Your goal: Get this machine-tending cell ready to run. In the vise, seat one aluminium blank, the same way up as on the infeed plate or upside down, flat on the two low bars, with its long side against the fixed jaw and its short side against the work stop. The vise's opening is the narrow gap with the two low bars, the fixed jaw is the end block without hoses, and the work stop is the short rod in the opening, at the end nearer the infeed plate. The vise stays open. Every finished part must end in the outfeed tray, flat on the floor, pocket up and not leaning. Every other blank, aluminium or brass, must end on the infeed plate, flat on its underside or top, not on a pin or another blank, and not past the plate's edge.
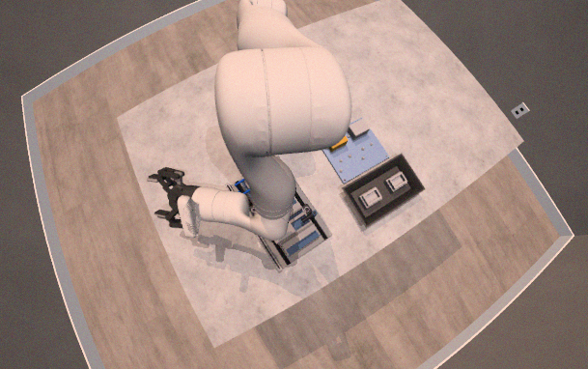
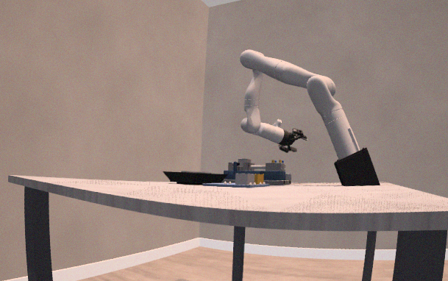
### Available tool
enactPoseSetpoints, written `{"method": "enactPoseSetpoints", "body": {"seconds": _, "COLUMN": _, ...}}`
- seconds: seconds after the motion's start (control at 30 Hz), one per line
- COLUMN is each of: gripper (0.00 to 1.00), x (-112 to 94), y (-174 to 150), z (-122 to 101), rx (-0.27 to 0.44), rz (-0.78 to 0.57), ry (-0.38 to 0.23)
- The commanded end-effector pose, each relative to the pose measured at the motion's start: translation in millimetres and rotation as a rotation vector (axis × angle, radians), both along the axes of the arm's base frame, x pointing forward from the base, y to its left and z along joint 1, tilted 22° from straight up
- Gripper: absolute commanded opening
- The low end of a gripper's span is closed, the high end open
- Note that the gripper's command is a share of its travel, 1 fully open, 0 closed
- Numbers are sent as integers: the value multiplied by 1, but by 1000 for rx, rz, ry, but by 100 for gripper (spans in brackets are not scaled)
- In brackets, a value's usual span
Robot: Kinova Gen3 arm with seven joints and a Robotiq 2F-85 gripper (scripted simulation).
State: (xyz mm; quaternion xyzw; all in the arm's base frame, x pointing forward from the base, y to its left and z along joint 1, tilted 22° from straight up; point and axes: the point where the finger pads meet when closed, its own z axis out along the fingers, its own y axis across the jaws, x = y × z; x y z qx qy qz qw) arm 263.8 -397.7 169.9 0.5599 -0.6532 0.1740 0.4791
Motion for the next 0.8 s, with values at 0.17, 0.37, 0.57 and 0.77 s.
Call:
{"method": "enactPoseSetpoints", "body": {"seconds": 0.17, "gripper": 100, "x": 0, "y": 0, "z": 1, "rx": -1, "rz": -1, "ry": -1}}
{"method": "enactPoseSetpoints", "body": {"seconds": 0.37, "gripper": 100, "x": 0, "y": 0, "z": 1, "rx": -1, "rz": -1, "ry": -1}}
{"method": "enactPoseSetpoints", "body": {"seconds": 0.57, "gripper": 100, "x": 0, "y": 0, "z": 1, "rx": -1, "rz": -1, "ry": -1}}
{"method": "enactPoseSetpoints", "body": {"seconds": 0.77, "gripper": 100, "x": 1, "y": 10, "z": -1, "rx": 17, "rz": 5, "ry": -17}}
